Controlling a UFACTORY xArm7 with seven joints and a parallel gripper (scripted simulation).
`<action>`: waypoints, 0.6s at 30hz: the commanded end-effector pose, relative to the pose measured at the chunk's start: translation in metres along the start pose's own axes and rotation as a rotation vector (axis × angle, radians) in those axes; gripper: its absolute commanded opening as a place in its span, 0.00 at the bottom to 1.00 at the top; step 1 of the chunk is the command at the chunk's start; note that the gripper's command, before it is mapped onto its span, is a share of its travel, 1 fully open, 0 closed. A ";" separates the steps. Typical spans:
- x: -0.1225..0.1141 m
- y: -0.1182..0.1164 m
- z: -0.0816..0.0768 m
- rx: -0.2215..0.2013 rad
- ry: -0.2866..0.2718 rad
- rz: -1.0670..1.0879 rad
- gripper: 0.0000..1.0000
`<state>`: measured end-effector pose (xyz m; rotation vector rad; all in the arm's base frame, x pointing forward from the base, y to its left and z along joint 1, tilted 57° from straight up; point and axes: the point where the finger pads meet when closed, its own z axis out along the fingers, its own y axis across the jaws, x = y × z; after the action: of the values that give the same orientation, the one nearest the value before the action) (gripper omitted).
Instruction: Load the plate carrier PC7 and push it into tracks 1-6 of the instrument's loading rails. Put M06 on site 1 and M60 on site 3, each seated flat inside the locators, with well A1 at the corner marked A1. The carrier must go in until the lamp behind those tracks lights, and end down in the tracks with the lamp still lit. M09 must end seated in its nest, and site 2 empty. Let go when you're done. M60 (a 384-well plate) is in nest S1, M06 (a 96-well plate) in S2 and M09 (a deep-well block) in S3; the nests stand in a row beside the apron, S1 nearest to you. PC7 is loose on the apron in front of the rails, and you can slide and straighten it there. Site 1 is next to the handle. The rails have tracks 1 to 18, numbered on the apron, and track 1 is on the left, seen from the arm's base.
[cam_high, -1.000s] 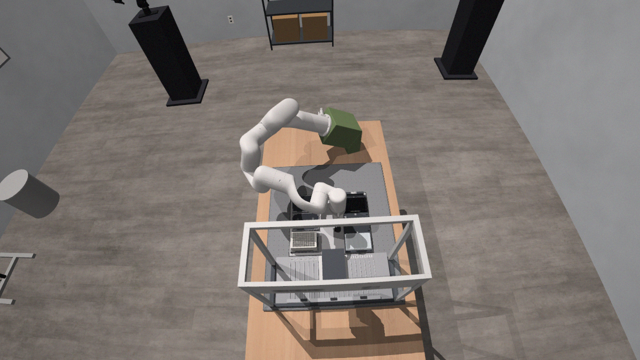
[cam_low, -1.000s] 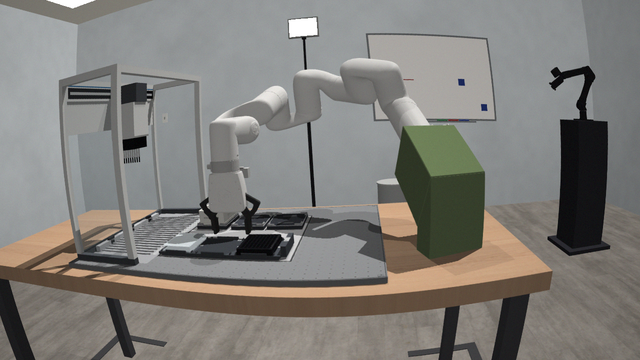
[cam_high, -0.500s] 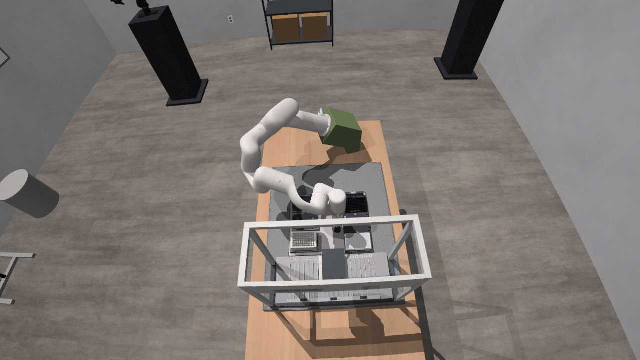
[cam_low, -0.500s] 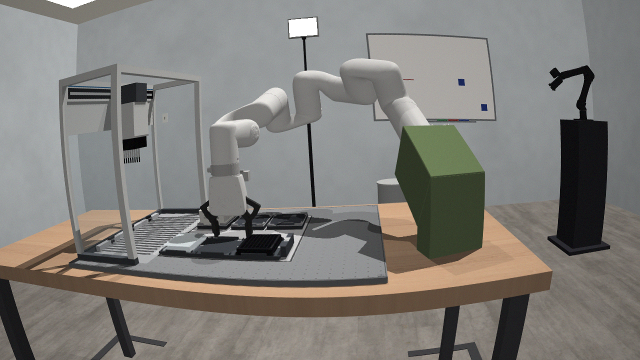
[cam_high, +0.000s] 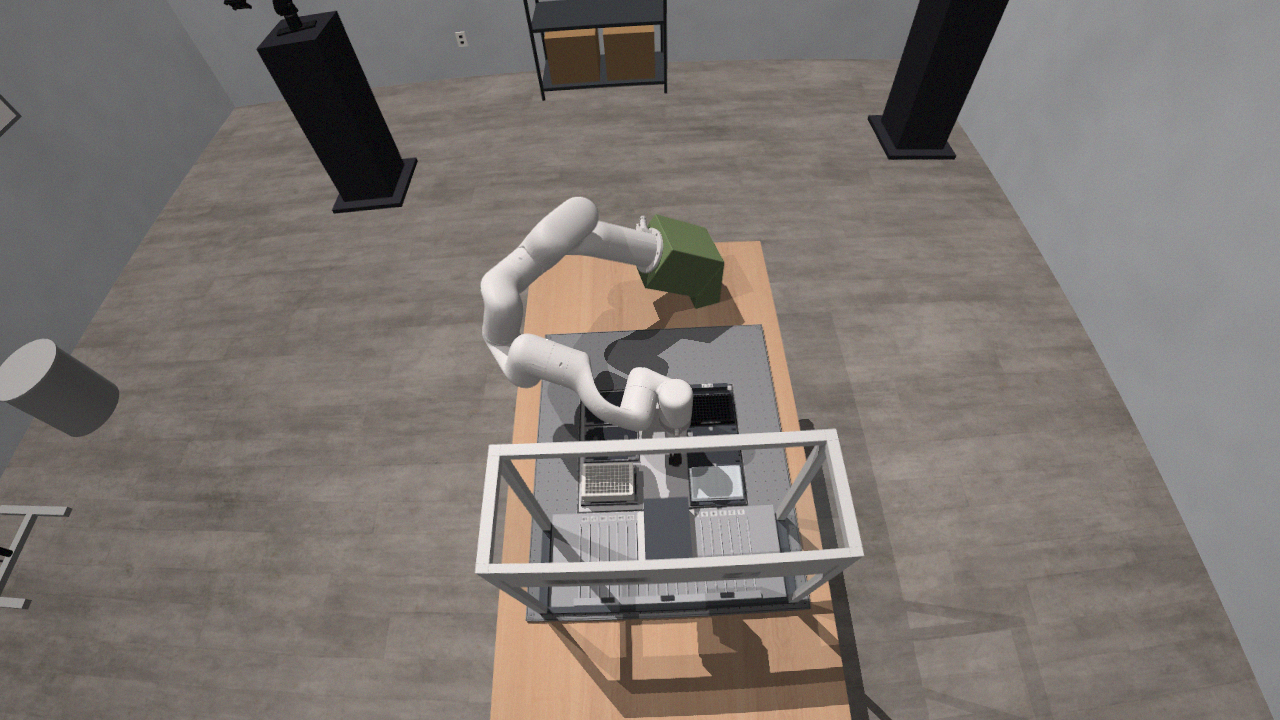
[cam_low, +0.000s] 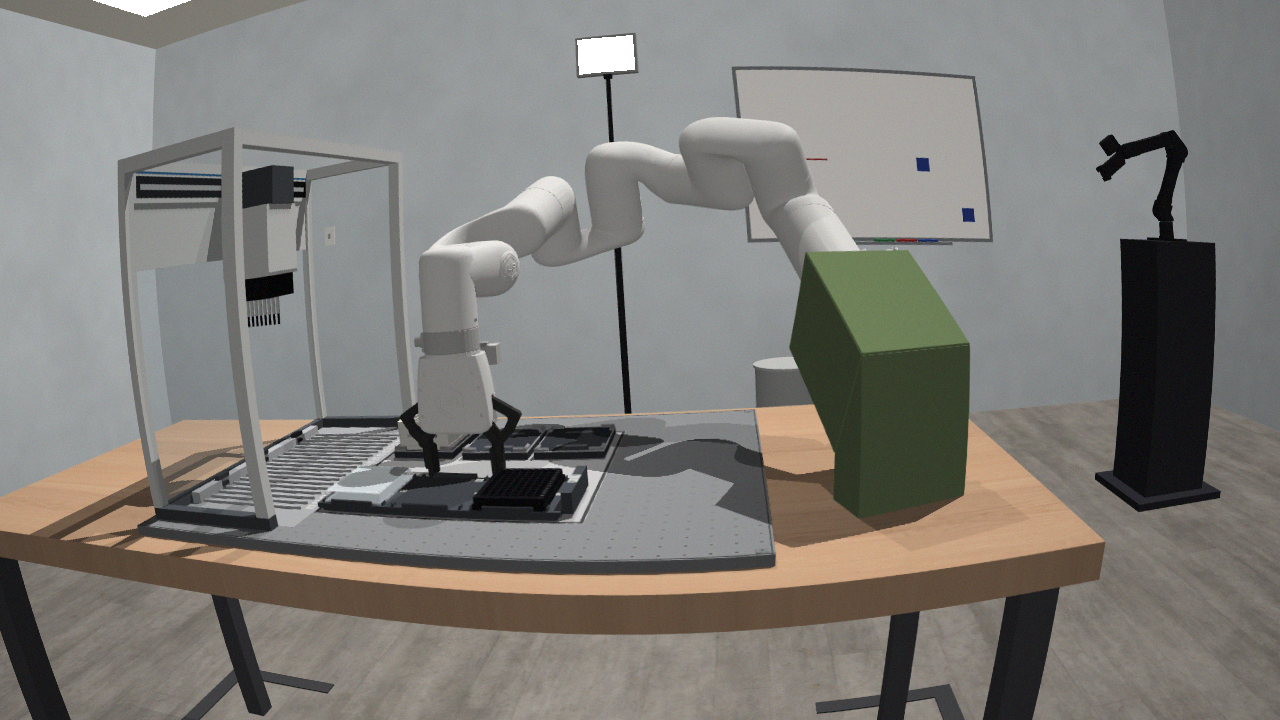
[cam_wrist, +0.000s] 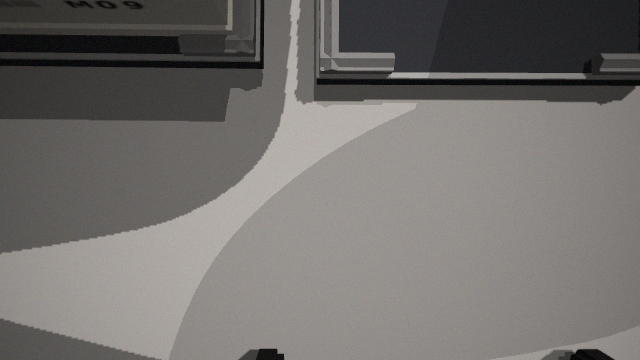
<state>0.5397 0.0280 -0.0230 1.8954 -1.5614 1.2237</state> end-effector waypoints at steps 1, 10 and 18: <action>-0.003 -0.002 -0.003 0.005 -0.004 0.000 1.00; -0.006 -0.002 -0.003 0.005 -0.004 0.000 1.00; -0.010 -0.002 -0.003 0.005 -0.004 0.000 1.00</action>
<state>0.5396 0.0323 -0.0291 1.8956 -1.5612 1.2235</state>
